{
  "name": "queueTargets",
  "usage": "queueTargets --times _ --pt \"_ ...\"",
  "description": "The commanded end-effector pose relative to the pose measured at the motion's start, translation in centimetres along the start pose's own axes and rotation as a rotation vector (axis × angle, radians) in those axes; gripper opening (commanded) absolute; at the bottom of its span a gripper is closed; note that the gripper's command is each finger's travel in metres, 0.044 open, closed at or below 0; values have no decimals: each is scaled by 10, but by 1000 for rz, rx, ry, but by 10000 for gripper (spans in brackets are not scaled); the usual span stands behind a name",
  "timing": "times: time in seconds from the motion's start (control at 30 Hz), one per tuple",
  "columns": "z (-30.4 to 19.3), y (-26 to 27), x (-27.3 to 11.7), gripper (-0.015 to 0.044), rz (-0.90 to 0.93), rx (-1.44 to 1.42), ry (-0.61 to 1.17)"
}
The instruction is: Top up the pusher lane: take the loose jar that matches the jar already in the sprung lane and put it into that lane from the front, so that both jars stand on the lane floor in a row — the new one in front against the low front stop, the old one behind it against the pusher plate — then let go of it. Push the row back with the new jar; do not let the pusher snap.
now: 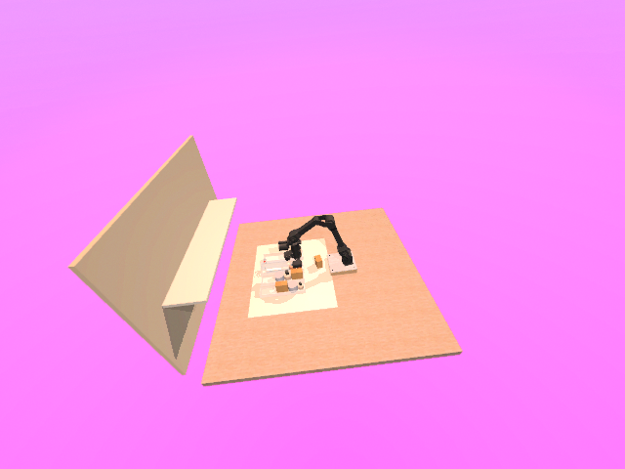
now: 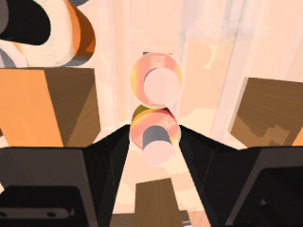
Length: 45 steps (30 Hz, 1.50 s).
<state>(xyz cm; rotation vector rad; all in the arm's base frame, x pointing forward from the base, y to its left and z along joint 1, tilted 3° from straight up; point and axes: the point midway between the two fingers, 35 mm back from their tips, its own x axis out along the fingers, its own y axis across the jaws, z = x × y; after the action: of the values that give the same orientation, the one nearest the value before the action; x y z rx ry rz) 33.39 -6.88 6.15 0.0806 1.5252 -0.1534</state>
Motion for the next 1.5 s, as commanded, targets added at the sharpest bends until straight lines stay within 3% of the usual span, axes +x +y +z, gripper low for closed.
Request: queueTargets --times 0.0,1.47 --pt "4 0 1 0 1 1 -17" --pt "0 0 8 0 1 1 -17"
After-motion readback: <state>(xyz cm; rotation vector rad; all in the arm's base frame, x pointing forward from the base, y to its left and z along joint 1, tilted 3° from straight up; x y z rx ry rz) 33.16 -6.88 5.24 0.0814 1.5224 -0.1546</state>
